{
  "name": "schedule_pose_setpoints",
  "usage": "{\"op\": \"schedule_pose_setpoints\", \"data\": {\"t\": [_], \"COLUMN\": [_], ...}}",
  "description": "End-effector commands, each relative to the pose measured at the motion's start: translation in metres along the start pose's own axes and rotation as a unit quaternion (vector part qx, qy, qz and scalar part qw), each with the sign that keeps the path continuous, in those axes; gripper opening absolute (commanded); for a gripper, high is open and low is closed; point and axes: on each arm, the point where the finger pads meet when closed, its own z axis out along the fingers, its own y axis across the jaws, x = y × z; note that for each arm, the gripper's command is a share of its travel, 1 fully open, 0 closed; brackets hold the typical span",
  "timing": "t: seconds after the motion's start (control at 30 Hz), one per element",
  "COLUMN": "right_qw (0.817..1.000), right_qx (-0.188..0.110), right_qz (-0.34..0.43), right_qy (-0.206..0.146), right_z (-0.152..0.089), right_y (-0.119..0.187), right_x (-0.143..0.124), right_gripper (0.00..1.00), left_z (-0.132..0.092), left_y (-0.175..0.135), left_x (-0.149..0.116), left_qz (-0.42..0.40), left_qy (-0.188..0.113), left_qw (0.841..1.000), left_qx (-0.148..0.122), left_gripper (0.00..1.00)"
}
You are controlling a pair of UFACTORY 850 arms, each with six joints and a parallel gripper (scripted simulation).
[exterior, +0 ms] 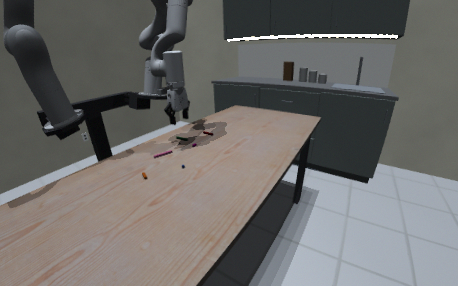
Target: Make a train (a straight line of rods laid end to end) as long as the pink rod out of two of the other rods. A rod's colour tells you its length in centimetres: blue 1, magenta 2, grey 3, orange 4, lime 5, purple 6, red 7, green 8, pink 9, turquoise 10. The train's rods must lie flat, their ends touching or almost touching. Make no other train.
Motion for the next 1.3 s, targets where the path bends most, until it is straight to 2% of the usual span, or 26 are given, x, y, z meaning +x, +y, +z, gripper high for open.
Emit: {"op": "schedule_pose_setpoints", "data": {"t": [0.0, 0.13, 0.2, 0.27, 0.63, 1.27], "right_qw": [1.000, 1.000, 1.000, 1.000, 1.000, 1.000], "right_qx": [0.000, 0.000, 0.000, 0.000, 0.000, 0.000], "right_qz": [0.000, 0.000, 0.000, 0.000, 0.000, 0.000], "right_qy": [0.001, 0.001, 0.001, 0.001, 0.001, 0.001], "right_z": [-0.001, -0.001, -0.001, -0.001, -0.001, -0.001], "right_y": [0.000, 0.000, 0.000, 0.000, 0.000, 0.000], "right_x": [0.000, 0.000, 0.000, 0.000, 0.000, 0.000], "right_gripper": [1.00, 1.00, 1.00, 1.00, 1.00, 1.00], "left_z": [-0.005, -0.009, -0.009, -0.012, -0.020, -0.020], "left_y": [-0.009, -0.016, -0.016, -0.023, -0.038, -0.039], "left_x": [0.002, 0.004, 0.004, 0.006, 0.012, 0.012], "left_qz": [-0.083, -0.144, -0.144, -0.199, -0.328, -0.334], "left_qy": [-0.013, -0.011, -0.011, -0.010, -0.005, -0.004], "left_qw": [0.996, 0.989, 0.989, 0.980, 0.945, 0.943], "left_qx": [0.000, 0.002, 0.002, 0.004, 0.007, 0.007], "left_gripper": [1.00, 1.00, 1.00, 1.00, 1.00, 1.00]}}
